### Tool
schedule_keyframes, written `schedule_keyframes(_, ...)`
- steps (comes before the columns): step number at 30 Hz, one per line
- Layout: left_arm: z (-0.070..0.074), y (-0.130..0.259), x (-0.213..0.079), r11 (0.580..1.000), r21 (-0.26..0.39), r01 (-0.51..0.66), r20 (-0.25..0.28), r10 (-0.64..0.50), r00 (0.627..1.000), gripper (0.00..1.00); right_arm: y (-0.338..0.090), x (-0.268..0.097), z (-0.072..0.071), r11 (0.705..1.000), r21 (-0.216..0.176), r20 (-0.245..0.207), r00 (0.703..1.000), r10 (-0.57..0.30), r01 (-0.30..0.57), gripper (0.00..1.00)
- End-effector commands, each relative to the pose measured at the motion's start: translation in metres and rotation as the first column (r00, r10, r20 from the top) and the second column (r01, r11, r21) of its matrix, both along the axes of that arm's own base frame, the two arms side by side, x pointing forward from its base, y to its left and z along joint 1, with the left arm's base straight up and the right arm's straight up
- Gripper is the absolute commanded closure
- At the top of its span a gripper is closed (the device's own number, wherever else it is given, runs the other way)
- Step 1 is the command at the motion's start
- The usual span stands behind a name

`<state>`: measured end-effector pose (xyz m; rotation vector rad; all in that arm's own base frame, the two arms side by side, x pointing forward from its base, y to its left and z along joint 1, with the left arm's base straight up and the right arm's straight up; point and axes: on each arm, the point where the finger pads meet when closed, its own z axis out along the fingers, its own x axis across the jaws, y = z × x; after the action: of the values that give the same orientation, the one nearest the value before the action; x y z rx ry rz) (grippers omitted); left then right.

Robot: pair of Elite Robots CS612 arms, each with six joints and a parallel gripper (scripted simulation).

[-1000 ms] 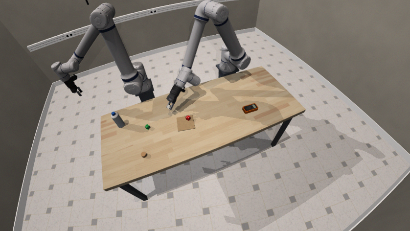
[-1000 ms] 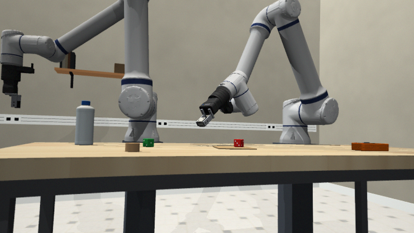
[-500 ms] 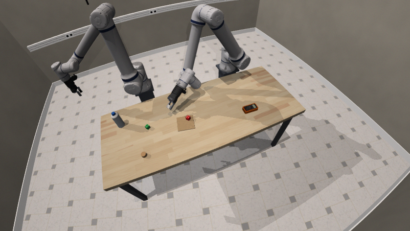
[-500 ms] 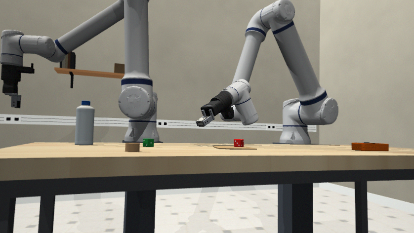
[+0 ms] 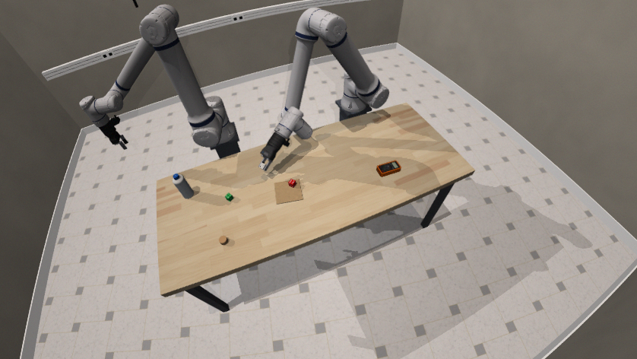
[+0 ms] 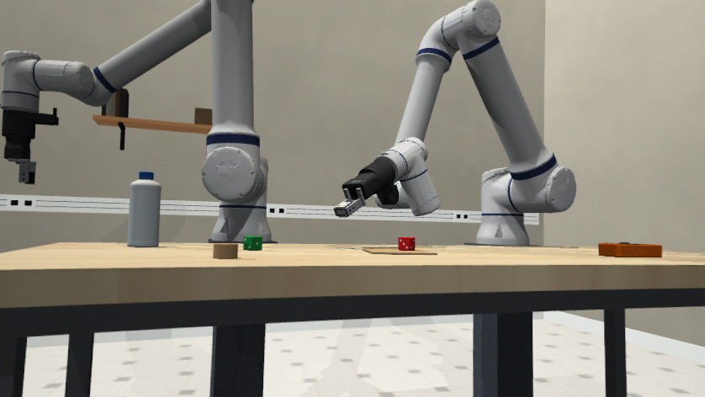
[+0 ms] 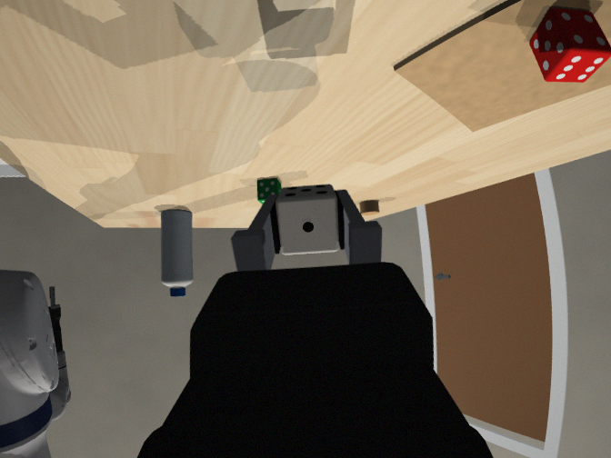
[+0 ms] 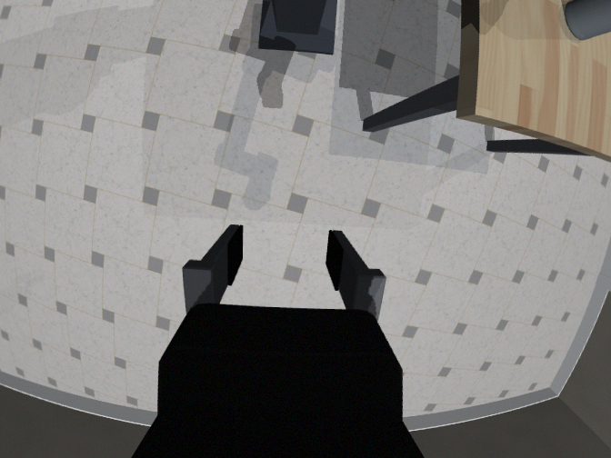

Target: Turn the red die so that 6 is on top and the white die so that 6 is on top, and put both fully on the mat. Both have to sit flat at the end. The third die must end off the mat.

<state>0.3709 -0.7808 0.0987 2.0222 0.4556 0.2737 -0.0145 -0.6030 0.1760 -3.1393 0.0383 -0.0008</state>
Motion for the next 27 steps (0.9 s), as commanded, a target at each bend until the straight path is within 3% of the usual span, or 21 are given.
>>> schedule_keyframes(1,-0.005,-0.001,0.0,1.0,-0.002,0.0,0.0,0.0,1.0,0.43,-0.001,0.0,0.001,1.0,-0.002,-0.001,1.0,0.0,0.0,0.0)
schedule_keyframes(6,-0.013,-0.001,0.0,1.0,-0.002,0.0,0.0,0.0,1.0,0.43,-0.001,0.0,0.001,1.0,-0.002,-0.001,1.0,0.0,0.0,0.0)
schedule_keyframes(19,-0.055,-0.001,0.0,1.0,-0.002,0.0,0.0,0.0,1.0,0.43,-0.001,0.0,0.001,1.0,-0.002,-0.001,1.0,0.0,0.0,0.0)
schedule_keyframes(27,-0.063,-0.001,0.0,1.0,-0.002,0.0,0.0,0.0,1.0,0.43,-0.001,0.0,0.001,1.0,-0.002,-0.001,1.0,0.0,0.0,0.0)
